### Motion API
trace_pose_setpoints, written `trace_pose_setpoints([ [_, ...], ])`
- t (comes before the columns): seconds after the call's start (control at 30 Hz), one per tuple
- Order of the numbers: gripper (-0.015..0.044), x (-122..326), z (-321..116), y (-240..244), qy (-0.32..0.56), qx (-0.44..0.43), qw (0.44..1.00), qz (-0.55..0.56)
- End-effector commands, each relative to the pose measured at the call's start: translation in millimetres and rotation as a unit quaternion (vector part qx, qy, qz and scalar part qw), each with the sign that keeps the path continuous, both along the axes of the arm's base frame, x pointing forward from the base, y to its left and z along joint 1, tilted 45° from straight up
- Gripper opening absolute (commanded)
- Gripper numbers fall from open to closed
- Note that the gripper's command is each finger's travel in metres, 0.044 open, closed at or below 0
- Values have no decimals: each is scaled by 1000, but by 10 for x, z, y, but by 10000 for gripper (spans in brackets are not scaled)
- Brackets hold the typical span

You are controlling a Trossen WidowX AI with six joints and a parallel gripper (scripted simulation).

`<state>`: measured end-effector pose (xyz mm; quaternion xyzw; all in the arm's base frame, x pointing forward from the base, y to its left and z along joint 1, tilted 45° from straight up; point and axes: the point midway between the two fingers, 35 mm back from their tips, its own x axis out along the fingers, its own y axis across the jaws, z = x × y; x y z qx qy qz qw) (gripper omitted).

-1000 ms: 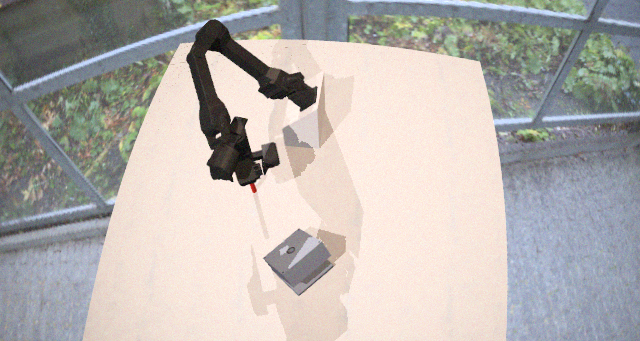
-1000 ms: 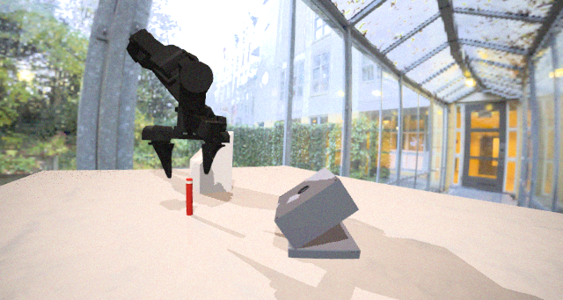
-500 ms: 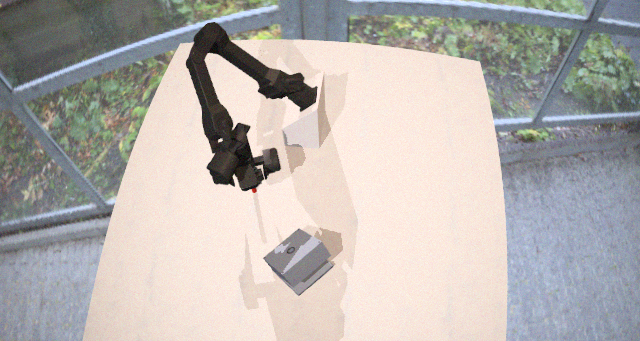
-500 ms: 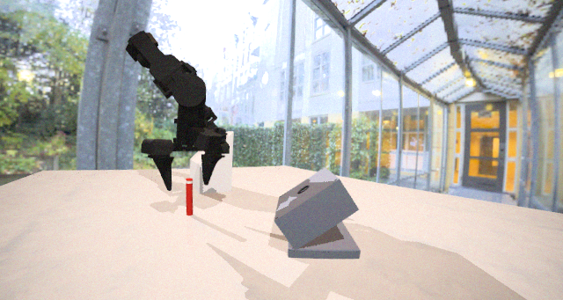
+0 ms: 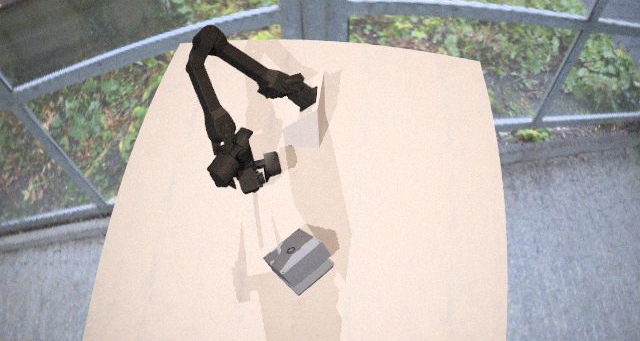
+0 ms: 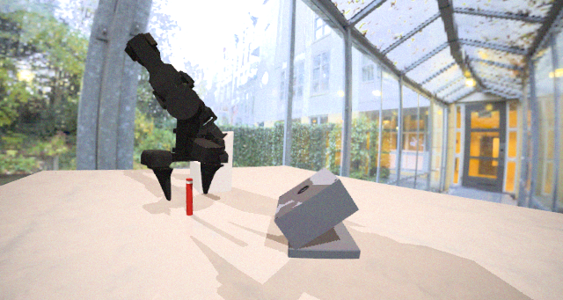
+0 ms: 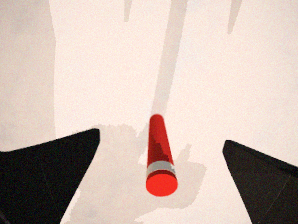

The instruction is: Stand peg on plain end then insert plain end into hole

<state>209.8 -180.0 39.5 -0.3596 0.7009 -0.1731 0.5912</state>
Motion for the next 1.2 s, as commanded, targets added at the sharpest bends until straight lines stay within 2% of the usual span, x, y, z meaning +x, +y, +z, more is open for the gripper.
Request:
trace_pose_setpoints([
  [0.0,440,-20,-44,-3,7,4,1000,1],
  [0.03,440,-20,-44,-3,7,4,1000,1],
  [0.5,73,-5,-9,-3,1,0,1000,0],
  [0.83,0,-3,-5,1,1,0,1000,0],
  [1.17,0,51,174,222,2,6,1000,0],
])
